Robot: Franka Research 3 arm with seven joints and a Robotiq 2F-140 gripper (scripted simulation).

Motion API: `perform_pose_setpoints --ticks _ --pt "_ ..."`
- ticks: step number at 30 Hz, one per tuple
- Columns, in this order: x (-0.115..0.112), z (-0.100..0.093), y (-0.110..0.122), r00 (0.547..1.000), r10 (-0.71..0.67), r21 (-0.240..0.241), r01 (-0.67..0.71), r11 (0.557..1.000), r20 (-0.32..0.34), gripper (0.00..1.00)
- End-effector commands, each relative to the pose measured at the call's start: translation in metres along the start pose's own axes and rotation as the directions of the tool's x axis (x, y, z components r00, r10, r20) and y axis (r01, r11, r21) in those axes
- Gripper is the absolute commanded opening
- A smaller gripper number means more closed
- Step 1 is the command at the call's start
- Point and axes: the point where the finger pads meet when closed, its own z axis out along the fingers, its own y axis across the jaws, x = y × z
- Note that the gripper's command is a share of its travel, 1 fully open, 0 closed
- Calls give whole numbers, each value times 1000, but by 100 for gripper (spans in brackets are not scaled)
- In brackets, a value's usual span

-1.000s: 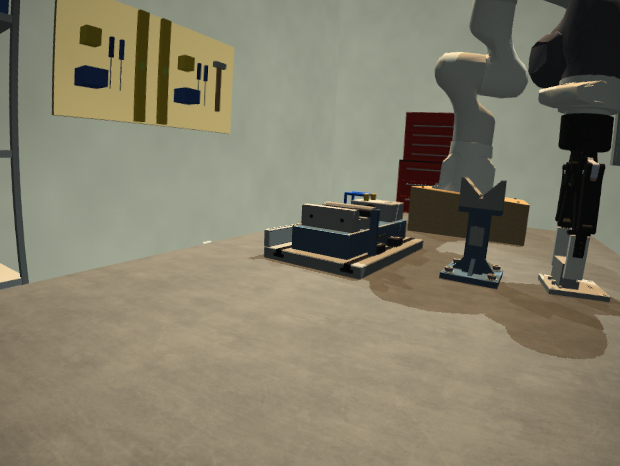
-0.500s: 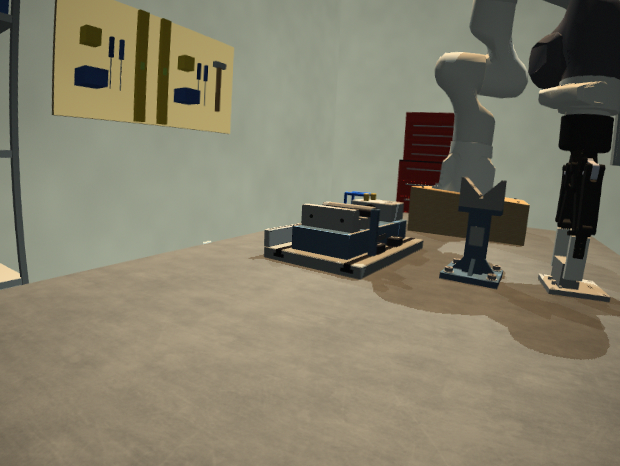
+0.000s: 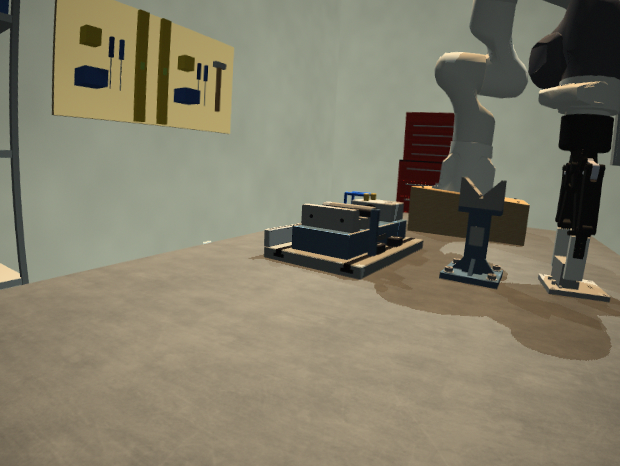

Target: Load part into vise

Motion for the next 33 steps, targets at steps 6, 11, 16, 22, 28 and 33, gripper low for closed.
perform_pose_setpoints --ticks 6,11,16,22,28,33 --pt "0 0 -1 1000 5 3 -5 1000 0 51" --pt "0 0 -1 1000 5 3 -5 1000 0 51" --pt "0 0 -1 1000 5 3 -5 1000 0 51" --pt "0 0 -1 1000 5 3 -5 1000 0 0" --pt "0 0 -1 1000 5 3 -5 1000 0 0" --pt "0 0 -1 1000 5 3 -5 1000 0 0"
